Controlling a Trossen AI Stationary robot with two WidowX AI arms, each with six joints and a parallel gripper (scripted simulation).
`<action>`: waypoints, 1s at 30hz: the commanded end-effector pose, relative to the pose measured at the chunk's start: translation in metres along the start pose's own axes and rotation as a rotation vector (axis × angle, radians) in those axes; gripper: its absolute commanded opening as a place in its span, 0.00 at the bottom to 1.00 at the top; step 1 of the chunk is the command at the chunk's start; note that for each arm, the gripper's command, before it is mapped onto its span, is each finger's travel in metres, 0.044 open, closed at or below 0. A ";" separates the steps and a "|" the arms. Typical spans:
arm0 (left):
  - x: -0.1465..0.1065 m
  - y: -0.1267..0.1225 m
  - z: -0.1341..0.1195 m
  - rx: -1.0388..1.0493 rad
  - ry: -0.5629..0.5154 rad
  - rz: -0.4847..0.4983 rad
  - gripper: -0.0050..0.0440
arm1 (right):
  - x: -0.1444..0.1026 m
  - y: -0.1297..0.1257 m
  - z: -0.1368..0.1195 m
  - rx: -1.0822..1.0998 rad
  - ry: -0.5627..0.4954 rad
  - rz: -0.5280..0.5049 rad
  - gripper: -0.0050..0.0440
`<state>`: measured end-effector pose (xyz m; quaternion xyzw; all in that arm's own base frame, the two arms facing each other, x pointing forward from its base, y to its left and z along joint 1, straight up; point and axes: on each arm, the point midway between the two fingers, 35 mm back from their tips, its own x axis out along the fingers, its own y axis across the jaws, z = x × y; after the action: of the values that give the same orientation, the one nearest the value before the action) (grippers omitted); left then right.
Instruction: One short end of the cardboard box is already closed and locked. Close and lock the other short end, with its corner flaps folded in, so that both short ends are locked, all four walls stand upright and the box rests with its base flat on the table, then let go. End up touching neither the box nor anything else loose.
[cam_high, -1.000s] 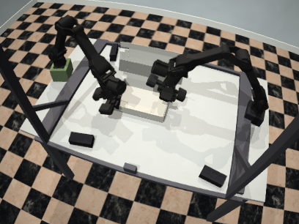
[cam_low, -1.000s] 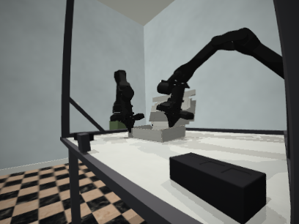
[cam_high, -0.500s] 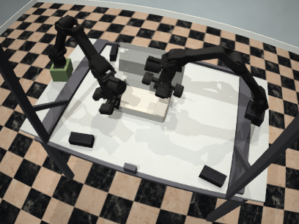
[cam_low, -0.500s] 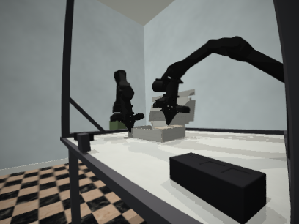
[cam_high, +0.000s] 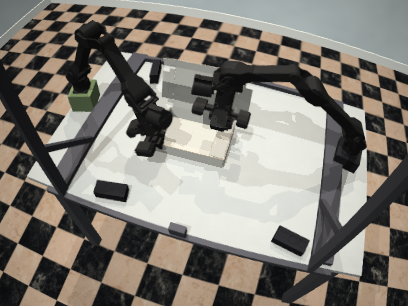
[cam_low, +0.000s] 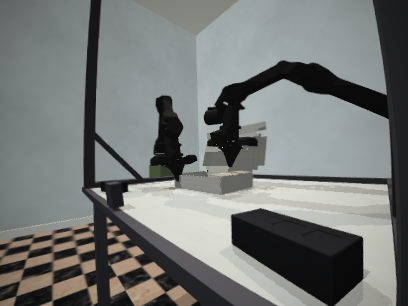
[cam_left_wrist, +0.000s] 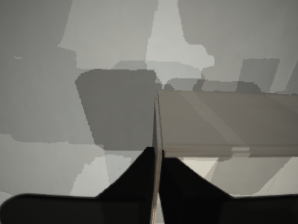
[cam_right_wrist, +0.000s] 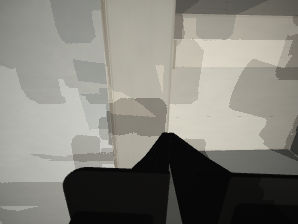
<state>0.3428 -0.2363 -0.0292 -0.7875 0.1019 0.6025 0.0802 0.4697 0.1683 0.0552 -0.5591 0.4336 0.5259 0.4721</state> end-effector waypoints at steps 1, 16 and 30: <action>-0.009 0.003 -0.008 0.000 0.029 0.015 0.11 | -0.006 -0.003 0.001 0.001 -0.003 -0.001 0.10; -0.009 0.003 -0.008 0.000 0.029 0.015 0.11 | 0.010 -0.008 0.000 0.001 -0.003 -0.003 0.10; -0.009 0.003 -0.008 0.000 0.029 0.015 0.11 | 0.025 -0.011 -0.001 0.001 -0.003 -0.001 0.10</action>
<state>0.3427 -0.2363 -0.0292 -0.7874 0.1019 0.6026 0.0802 0.4781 0.1691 0.0309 -0.5549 0.4390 0.5282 0.4694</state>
